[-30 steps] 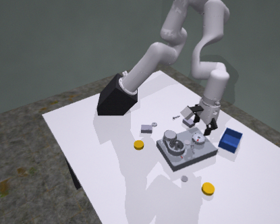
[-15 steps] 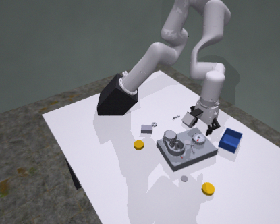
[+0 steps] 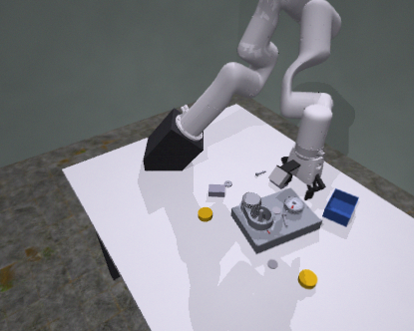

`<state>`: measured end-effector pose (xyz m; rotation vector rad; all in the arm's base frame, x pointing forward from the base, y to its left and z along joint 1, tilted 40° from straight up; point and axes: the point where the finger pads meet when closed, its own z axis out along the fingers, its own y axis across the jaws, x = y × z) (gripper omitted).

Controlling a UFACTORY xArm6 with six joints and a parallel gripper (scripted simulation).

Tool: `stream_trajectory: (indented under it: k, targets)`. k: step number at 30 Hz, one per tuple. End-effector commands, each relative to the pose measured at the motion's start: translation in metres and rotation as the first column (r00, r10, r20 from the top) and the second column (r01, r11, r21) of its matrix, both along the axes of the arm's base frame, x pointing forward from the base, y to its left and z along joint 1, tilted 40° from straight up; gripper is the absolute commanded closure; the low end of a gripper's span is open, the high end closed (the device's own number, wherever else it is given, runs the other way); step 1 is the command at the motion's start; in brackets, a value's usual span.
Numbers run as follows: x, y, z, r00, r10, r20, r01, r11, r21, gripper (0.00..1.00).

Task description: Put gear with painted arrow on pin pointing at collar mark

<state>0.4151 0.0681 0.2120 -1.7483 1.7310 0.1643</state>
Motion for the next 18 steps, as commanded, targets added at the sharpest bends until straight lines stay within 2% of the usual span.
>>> stream_trajectory:
  k: [1,18]
  targets:
    - [0.0007,-0.0004,0.0012,1.000,-0.001,0.003,0.001,1.000,0.000,0.07]
    - [0.0016,0.0009,-0.0007,1.000,-0.001,0.003,0.001,1.000,0.000,0.07]
